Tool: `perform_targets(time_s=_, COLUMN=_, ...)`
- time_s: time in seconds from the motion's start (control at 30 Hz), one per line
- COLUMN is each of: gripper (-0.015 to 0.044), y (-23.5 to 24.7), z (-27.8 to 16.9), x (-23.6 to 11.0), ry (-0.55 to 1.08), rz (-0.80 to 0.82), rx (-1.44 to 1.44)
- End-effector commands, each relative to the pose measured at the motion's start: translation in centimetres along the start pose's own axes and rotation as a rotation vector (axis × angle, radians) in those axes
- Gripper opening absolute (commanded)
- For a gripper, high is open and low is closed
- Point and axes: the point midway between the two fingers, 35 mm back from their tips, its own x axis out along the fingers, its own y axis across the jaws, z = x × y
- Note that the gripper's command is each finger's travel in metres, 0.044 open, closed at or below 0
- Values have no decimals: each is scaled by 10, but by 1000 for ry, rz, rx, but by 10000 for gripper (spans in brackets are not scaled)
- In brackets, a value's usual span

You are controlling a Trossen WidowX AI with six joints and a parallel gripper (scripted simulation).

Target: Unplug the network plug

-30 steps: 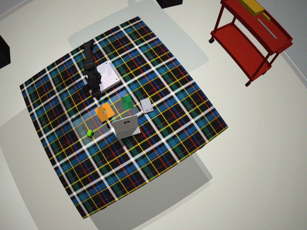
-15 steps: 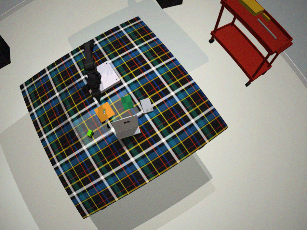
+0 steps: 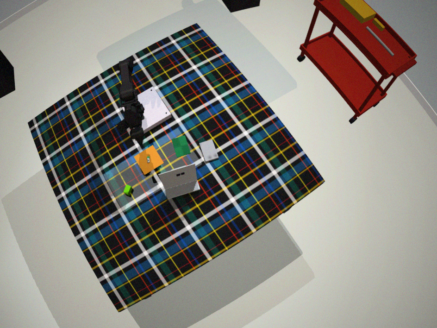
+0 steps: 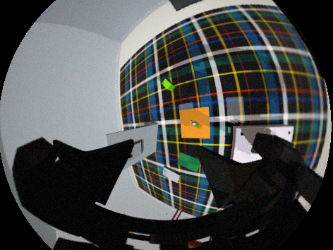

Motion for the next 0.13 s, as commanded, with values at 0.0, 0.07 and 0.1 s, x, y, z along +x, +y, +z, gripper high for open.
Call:
perform_targets(time_s=0.0, gripper=440, y=0, z=0, x=0, ry=3, rz=-2, rx=-4)
perform_targets(time_s=0.07, gripper=440, y=0, z=0, x=0, ry=3, rz=-2, rx=-4)
perform_targets(time_s=0.1, gripper=440, y=0, z=0, x=0, ry=3, rz=-2, rx=-4)
